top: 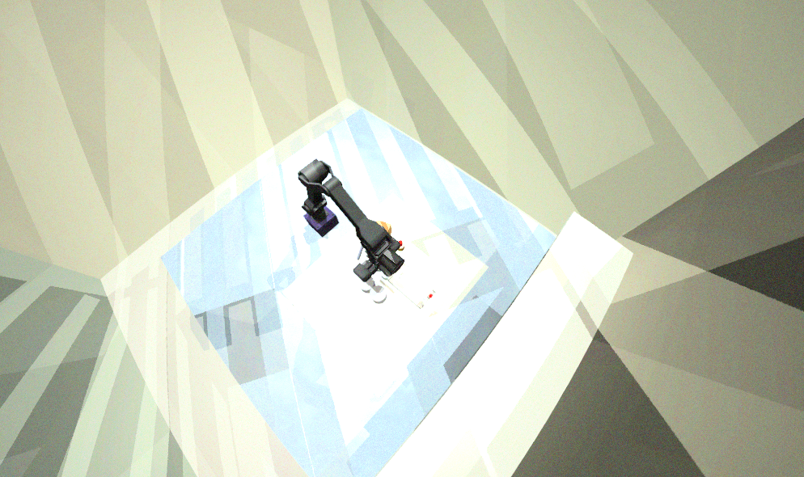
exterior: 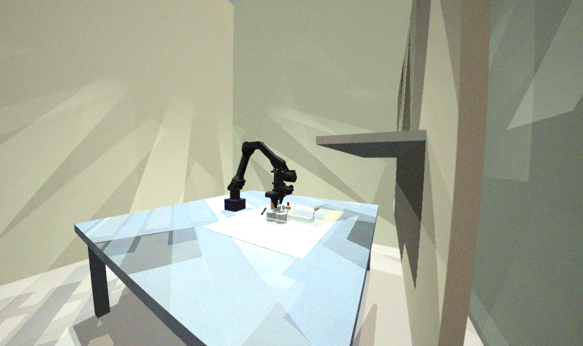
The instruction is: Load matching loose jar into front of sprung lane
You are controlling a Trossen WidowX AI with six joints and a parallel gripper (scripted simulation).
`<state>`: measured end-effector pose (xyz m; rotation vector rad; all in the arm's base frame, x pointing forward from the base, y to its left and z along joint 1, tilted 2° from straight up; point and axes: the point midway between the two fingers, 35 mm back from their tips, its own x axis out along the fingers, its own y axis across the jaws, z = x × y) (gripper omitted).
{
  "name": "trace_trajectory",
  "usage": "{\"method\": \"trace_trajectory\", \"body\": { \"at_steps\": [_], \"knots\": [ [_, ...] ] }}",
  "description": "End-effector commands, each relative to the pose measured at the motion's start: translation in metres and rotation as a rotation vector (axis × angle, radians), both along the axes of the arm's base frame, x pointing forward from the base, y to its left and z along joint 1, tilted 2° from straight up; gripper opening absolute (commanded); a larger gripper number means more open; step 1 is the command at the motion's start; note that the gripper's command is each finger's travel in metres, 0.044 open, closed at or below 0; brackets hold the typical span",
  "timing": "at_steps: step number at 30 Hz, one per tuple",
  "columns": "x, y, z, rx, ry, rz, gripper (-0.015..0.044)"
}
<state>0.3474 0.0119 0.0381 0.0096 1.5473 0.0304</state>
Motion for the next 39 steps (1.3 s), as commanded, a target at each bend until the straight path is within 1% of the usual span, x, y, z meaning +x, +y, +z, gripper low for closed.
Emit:
{"method": "trace_trajectory", "body": {
  "at_steps": [1, 39],
  "knots": [
    [0.008, 0.0, 0.003, -0.002, -0.027, -0.002, 0.0],
    [0.009, 0.0, -0.009, -0.002, -0.027, -0.002, 0.0]
  ]
}}
